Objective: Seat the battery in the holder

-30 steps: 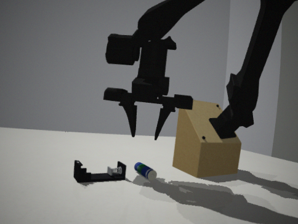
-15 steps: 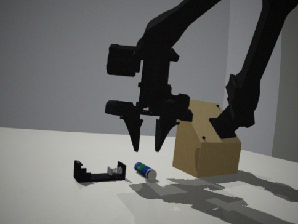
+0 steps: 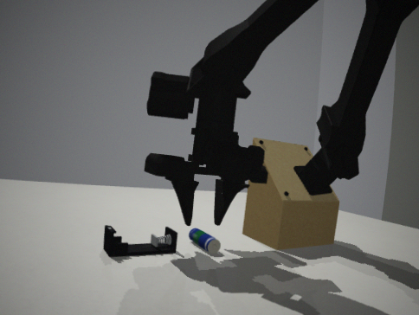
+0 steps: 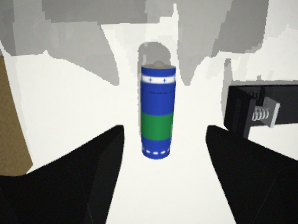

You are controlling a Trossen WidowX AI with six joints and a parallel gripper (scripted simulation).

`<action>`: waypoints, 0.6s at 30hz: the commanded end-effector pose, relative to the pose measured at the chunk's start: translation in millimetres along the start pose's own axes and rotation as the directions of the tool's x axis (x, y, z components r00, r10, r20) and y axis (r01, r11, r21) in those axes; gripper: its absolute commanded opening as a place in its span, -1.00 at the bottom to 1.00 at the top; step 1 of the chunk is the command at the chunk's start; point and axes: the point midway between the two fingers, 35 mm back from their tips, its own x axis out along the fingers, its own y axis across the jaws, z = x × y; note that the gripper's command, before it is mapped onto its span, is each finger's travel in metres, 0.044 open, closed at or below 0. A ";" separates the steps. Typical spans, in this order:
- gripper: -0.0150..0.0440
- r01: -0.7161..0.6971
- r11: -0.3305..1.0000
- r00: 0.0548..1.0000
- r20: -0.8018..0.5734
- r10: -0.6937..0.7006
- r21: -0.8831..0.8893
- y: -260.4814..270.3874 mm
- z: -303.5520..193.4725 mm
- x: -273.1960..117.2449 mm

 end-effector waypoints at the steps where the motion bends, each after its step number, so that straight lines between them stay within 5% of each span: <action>1: 0.30 -0.007 1.000 1.000 0.008 0.007 0.008 2.2 0.6 8.1; 18: 0.30 -0.008 1.000 1.000 0.012 0.008 0.008 4.0 2.2 31.9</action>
